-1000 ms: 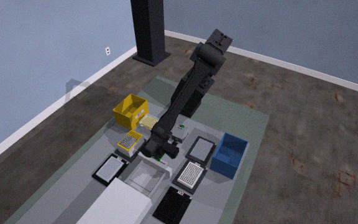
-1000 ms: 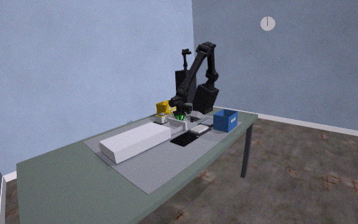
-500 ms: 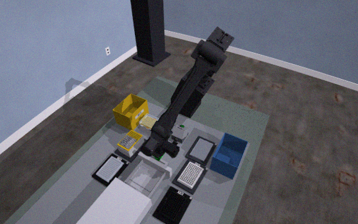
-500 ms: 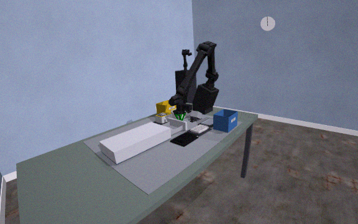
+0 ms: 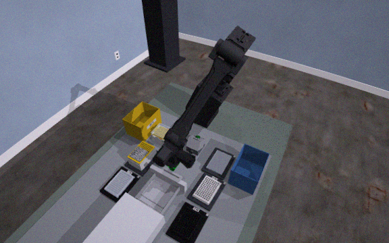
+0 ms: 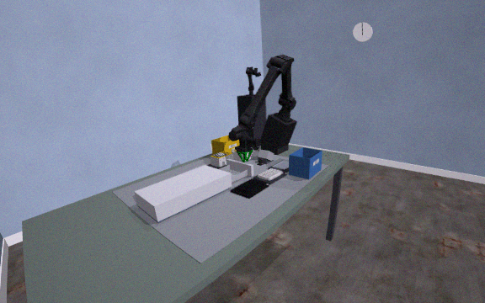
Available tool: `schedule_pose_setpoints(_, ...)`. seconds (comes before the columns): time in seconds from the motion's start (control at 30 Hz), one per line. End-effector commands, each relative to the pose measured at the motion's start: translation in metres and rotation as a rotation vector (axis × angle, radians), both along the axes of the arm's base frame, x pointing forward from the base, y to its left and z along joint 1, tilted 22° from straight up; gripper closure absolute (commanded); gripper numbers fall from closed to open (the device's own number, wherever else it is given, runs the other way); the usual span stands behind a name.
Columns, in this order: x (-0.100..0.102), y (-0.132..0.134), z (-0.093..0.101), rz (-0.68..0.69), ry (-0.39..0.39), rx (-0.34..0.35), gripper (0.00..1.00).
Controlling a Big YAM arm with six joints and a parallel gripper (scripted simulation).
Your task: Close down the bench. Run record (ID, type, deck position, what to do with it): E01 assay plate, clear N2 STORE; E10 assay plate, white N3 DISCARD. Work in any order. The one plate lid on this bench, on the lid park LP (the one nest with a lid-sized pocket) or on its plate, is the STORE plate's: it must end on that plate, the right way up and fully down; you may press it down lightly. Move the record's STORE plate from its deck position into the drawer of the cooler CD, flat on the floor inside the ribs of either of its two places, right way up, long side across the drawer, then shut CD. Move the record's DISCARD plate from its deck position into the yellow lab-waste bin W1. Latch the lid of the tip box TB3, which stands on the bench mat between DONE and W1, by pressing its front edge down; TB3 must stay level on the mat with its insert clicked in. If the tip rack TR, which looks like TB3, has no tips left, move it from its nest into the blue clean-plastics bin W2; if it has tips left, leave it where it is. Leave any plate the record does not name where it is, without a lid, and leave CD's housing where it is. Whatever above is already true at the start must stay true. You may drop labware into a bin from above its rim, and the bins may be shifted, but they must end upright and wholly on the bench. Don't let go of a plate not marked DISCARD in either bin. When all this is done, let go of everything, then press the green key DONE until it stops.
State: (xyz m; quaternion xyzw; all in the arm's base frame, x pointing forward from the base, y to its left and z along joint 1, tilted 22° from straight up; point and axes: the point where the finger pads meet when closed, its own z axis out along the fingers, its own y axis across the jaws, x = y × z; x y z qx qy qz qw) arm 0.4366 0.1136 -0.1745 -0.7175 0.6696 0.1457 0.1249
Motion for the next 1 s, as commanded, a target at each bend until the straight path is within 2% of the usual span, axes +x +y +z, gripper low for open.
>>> schedule_pose_setpoints(0.0, 0.015, -0.010, 0.022, -0.011, -0.042, 0.008, 0.70)
schedule_pose_setpoints(0.97, 0.015, -0.023, 0.053, -0.011, -0.041, 0.007, 0.70)
